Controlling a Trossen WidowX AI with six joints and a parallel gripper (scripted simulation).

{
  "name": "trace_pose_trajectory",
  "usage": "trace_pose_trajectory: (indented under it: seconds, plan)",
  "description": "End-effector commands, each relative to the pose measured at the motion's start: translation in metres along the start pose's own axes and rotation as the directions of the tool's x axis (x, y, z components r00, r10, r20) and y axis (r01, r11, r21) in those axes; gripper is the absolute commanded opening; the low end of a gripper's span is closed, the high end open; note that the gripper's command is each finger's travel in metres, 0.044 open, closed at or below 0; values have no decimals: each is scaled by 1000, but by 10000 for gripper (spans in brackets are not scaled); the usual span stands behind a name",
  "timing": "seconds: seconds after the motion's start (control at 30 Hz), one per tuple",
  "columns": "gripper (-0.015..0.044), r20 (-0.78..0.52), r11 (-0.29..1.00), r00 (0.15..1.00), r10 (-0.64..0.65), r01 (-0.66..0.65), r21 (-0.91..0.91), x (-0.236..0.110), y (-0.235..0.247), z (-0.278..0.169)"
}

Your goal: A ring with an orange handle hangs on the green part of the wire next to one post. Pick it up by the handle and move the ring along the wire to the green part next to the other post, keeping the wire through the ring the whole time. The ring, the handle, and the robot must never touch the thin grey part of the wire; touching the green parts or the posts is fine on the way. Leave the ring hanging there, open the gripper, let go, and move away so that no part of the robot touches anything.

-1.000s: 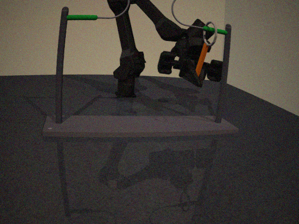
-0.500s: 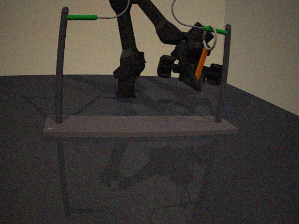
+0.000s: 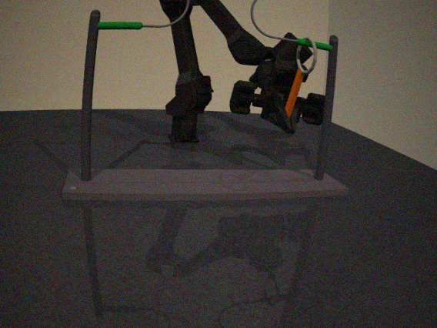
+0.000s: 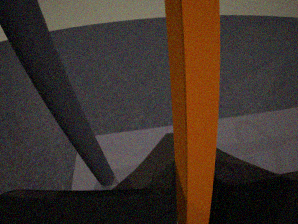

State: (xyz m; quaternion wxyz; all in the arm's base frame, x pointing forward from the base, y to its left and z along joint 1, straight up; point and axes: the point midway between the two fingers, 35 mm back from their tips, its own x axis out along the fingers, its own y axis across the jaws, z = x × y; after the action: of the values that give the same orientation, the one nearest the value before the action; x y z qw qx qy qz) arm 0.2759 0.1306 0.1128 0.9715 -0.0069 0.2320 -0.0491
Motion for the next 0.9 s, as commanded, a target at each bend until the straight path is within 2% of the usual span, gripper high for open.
trace_pose_trajectory:
  seconds: [0.0,0.13,0.6,0.87]
  plan:
    - [60,0,1000,1000,0,0,0,0,0,0]
    - [160,-1,1000,1000,0,0,1,-2,0,0]
    - [160,-5,1000,1000,-1,2,5,-48,1,-1]
    - [160,-4,1000,1000,-1,1,5,-50,0,-1]
